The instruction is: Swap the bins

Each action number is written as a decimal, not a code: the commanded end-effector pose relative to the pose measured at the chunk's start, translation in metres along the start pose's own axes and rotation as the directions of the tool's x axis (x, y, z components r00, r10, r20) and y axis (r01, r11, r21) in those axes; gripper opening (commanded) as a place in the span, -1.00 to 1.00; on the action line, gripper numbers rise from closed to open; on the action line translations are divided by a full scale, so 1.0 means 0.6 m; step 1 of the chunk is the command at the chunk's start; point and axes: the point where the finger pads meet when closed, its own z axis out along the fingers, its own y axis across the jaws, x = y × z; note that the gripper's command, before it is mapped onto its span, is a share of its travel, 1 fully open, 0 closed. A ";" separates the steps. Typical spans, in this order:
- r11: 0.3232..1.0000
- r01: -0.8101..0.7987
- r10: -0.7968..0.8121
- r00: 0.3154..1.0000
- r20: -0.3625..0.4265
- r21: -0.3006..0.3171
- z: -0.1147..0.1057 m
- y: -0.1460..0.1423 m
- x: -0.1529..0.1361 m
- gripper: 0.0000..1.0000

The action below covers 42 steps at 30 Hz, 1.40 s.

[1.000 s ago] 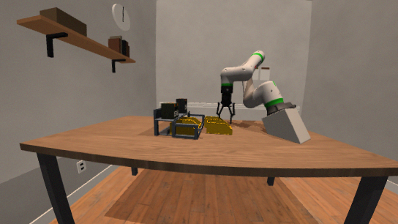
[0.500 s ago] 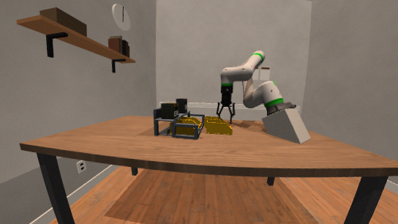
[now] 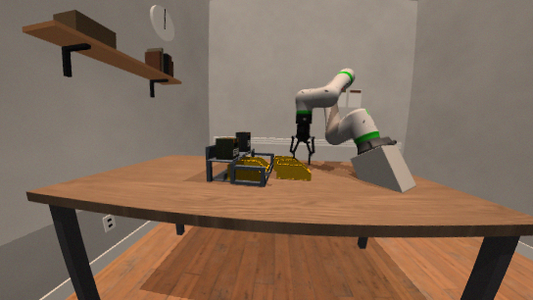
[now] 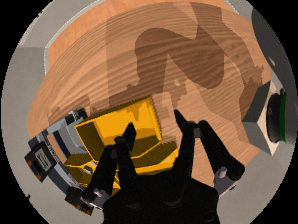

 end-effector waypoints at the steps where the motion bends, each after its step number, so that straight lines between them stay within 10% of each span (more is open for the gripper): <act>1: 1.000 0.000 0.000 1.000 0.000 0.001 -0.008 -0.001 0.000 0.23; 42: 1.000 0.000 0.000 1.000 0.000 0.001 -0.122 -0.001 0.000 0.23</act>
